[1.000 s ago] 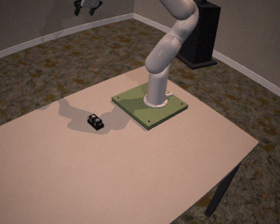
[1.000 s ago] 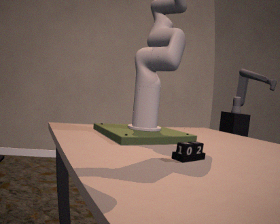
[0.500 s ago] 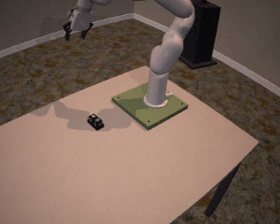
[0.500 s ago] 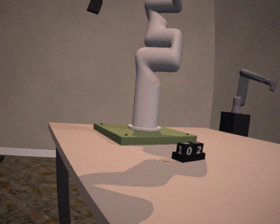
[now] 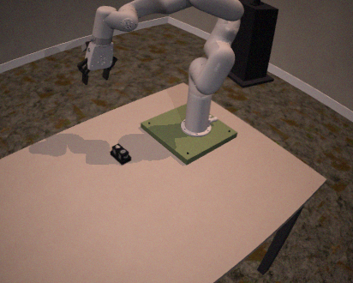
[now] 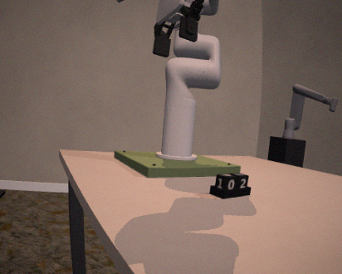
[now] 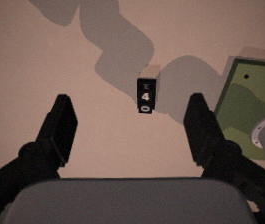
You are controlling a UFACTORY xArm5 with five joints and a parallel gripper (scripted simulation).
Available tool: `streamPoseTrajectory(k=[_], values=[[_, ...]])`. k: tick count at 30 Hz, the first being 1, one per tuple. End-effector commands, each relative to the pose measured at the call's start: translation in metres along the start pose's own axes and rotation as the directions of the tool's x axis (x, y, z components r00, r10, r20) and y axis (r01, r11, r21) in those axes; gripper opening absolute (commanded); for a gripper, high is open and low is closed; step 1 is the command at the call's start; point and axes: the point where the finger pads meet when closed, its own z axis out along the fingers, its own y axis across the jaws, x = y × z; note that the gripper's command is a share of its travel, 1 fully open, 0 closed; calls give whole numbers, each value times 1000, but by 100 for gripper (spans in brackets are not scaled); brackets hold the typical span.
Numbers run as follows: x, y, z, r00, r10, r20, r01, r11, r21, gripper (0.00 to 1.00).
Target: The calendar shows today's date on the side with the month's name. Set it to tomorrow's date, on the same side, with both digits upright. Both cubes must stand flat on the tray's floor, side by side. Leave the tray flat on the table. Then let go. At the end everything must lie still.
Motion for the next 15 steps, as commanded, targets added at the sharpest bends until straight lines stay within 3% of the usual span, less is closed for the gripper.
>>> streamPoseTrajectory(k=[1,2,3,4,6,9,15], values=[[-35,-10,25,1000,-2,25,3,1000,-15,100],[-56,-11,39,999,-6,41,7,999,-32,100],[-56,-11,39,999,-6,41,7,999,-32,100],[-76,-10,52,999,-9,54,12,999,-48,100],[-76,-10,52,999,-9,54,12,999,-48,100],[-109,-5,72,997,-14,73,20,997,-78,100],[-143,5,92,996,-20,89,30,993,-111,100]])
